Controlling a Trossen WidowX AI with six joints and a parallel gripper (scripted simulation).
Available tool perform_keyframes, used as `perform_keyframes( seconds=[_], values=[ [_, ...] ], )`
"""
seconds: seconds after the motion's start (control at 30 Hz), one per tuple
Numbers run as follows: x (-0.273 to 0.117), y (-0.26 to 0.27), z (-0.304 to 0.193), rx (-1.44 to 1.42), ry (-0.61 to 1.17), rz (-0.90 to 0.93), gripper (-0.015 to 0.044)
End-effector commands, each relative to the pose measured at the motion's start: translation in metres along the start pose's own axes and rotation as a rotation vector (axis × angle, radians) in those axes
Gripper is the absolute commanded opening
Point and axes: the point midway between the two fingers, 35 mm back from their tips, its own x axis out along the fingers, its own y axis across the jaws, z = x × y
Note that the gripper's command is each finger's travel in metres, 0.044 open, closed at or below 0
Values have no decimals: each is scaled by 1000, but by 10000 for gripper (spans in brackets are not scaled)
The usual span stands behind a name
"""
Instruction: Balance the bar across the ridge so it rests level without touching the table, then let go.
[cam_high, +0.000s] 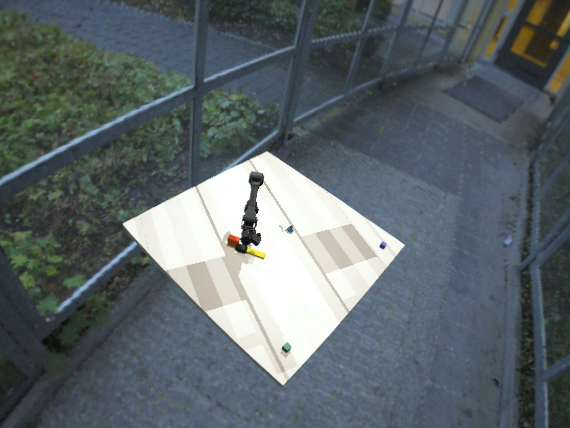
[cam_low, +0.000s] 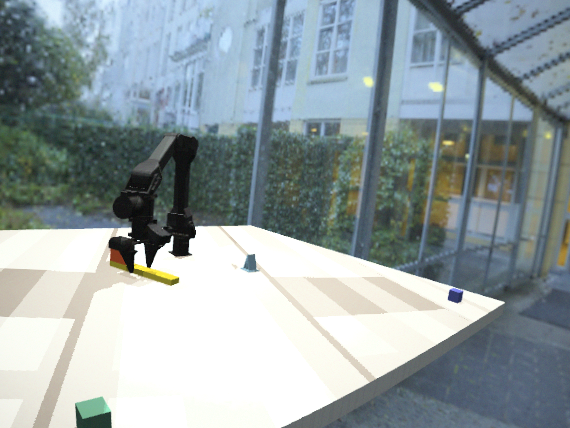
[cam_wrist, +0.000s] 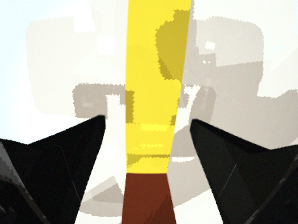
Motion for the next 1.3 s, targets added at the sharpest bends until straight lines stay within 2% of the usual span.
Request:
perform_keyframes(
  seconds=[0.0,0.03,0.27,0.5,0.6,1.27],
  values=[
    [1,0,-1,-4,5,-1,315],
    [1,0,-1,-4,5,-1,315],
    [0,0,0,0,0,0,131],
    [0,0,0,0,0,0,85],
    [-4,-1,0,0,0,0,6],
    [-54,-5,1,-2,3,-1,0]
  ],
)
